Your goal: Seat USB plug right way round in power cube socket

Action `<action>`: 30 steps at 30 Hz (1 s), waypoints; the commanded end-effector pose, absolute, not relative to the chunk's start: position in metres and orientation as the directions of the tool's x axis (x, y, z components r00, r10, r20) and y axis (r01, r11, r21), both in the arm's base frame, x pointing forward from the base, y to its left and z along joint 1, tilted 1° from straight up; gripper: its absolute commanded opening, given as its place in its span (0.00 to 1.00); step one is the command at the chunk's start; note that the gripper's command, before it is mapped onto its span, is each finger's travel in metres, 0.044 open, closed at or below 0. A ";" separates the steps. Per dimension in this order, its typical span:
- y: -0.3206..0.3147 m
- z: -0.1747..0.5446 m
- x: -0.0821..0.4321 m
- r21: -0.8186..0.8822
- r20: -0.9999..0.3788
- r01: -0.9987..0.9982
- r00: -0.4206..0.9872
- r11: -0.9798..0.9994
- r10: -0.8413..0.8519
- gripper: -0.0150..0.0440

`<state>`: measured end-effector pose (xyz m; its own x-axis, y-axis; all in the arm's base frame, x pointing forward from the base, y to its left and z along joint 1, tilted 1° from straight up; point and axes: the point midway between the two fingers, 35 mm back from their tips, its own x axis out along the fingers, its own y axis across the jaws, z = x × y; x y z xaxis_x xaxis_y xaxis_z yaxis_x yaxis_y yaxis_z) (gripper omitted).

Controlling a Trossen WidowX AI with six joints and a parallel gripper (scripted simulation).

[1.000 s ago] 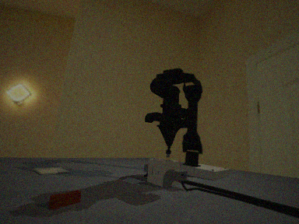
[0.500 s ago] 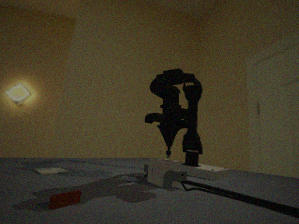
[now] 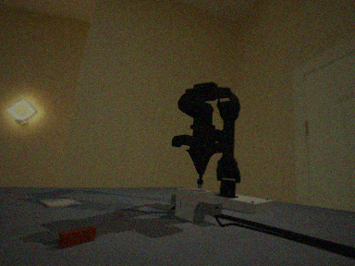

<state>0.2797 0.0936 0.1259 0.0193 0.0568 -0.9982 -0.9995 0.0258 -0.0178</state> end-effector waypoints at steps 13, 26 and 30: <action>0.094 0.124 0.280 -0.017 -0.998 -0.999 0.019 0.030 0.061 0.25; 0.095 0.122 0.280 -0.017 -0.998 -0.999 0.019 0.030 0.061 0.25; 0.095 0.122 0.280 -0.017 -0.998 -0.999 0.019 0.030 0.061 0.25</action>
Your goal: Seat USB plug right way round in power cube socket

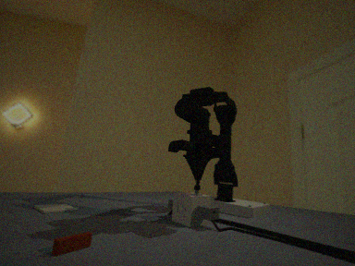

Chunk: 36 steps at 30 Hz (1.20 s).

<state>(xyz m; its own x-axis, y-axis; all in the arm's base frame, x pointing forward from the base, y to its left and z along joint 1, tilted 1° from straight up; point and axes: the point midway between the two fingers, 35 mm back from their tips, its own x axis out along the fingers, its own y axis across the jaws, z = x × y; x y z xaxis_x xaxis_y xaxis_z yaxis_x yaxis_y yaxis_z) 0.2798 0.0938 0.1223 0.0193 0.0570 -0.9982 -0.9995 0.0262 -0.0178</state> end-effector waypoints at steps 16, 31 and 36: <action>0.095 0.120 0.280 -0.017 -0.998 -0.999 0.019 0.030 0.061 0.25; 0.095 0.118 0.280 -0.017 -0.998 -0.999 0.019 0.030 0.061 0.25; 0.095 0.117 0.280 -0.017 -0.998 -0.999 0.019 0.030 0.061 0.25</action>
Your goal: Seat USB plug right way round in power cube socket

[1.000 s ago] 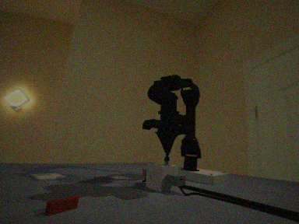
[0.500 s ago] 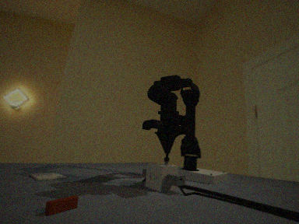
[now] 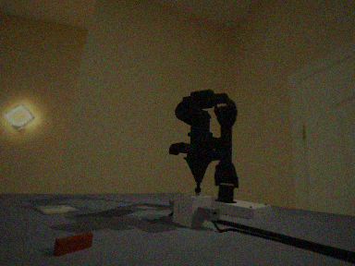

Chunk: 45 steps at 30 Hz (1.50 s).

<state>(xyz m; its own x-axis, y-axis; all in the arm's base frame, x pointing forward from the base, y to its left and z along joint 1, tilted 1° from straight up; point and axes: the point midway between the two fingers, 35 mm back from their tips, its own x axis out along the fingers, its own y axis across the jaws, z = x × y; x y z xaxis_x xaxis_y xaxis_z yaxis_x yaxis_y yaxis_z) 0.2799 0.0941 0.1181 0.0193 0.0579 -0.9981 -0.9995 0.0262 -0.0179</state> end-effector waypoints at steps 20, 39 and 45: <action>0.095 0.115 0.280 -0.017 -0.998 -0.999 0.019 0.030 0.061 0.25; 0.095 0.113 0.280 -0.017 -0.998 -0.999 0.019 0.030 0.061 0.25; 0.095 0.112 0.280 -0.017 -0.998 -0.999 0.019 0.030 0.061 0.25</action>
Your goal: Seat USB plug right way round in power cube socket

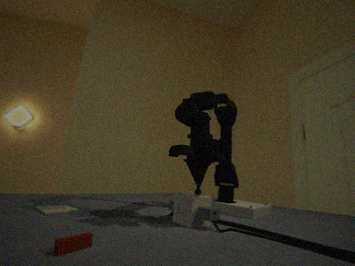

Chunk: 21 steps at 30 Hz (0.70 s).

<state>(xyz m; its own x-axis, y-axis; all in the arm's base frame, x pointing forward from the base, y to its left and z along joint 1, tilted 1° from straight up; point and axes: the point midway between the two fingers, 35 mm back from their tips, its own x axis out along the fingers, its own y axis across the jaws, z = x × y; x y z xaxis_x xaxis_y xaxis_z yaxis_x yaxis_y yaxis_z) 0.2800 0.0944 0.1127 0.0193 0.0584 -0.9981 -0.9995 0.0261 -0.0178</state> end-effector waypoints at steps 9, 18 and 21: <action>0.095 0.111 0.280 -0.017 -0.998 -0.999 0.019 0.030 0.061 0.25; 0.095 0.110 0.280 -0.017 -0.998 -0.999 0.019 0.030 0.061 0.25; 0.095 0.109 0.280 -0.017 -0.998 -0.999 0.019 0.030 0.061 0.25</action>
